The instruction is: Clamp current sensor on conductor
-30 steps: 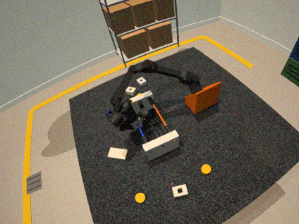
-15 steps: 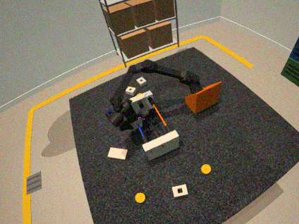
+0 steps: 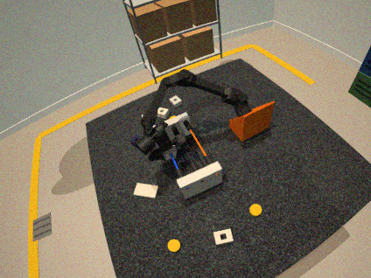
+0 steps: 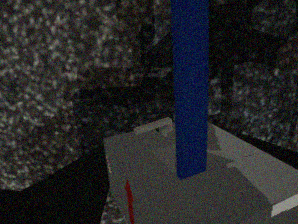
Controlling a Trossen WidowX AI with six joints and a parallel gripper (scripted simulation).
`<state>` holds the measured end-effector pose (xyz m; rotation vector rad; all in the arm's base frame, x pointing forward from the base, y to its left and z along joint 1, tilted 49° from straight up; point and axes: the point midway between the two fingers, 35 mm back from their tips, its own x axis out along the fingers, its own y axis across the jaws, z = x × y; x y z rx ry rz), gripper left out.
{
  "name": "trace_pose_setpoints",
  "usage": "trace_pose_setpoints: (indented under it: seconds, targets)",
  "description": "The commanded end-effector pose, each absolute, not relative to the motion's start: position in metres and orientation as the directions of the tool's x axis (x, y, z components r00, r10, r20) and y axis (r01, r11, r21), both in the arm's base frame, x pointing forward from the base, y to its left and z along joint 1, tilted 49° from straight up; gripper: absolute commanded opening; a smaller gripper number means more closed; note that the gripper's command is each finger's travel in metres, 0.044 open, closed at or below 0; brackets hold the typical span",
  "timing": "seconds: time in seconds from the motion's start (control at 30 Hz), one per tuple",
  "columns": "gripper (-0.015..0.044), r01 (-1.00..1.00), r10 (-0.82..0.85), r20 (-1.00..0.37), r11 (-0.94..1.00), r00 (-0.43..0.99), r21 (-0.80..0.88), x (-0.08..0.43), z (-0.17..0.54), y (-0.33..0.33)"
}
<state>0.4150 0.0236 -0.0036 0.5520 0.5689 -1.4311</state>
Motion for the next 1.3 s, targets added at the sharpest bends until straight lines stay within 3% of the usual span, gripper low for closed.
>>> trace_pose_setpoints:
  seconds: [0.0, 1.27]
  targets:
    - [0.0000, 0.991, -0.743, -0.656, 0.122, 0.130, 0.058, 0.4142, 0.0004, 0.0286]
    - [0.0000, 0.993, -0.744, -0.659, 0.106, 0.114, 0.052, 0.4140, -0.0010, 0.0253]
